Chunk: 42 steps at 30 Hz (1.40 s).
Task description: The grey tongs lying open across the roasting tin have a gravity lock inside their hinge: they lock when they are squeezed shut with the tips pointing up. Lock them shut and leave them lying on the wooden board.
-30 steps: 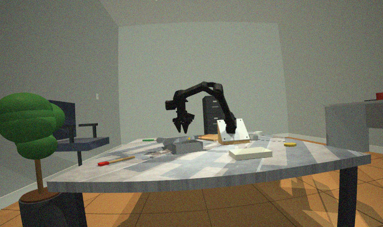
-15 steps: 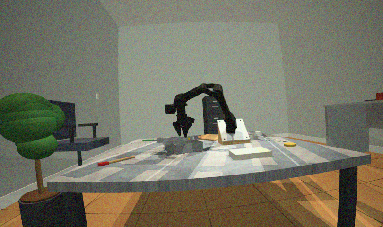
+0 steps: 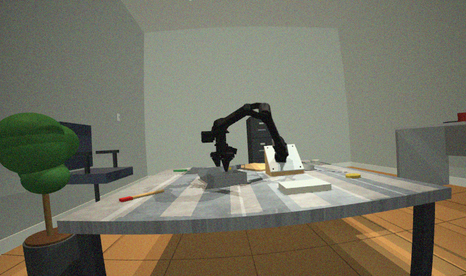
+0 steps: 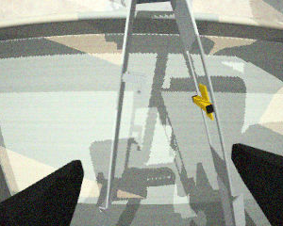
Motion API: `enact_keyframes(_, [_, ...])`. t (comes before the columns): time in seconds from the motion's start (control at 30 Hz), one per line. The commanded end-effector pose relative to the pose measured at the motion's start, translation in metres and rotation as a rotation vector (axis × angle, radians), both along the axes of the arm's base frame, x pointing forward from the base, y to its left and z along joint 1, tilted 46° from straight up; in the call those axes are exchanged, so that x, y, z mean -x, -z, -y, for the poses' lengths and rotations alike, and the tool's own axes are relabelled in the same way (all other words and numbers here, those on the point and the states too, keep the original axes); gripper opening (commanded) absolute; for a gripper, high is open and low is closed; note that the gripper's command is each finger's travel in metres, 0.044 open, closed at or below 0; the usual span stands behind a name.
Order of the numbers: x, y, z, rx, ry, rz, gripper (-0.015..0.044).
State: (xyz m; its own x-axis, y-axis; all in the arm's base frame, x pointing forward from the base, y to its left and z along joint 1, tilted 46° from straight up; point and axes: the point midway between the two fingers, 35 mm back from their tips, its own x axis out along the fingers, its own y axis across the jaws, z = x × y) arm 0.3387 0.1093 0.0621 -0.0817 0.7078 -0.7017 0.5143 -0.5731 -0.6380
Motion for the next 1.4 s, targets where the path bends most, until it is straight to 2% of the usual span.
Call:
enact_keyframes(0.0, [0.002,0.006,-0.006,-0.005,0.003,-0.007,0.044])
enact_keyframes(0.57, [0.008,0.02,-0.023,-0.009,0.002,-0.008,0.044])
enact_keyframes(0.67, [0.006,0.018,-0.02,-0.005,-0.002,-0.002,0.0361])
enact_keyframes(1.37, [0.006,0.018,-0.02,-0.005,-0.002,-0.002,0.0221])
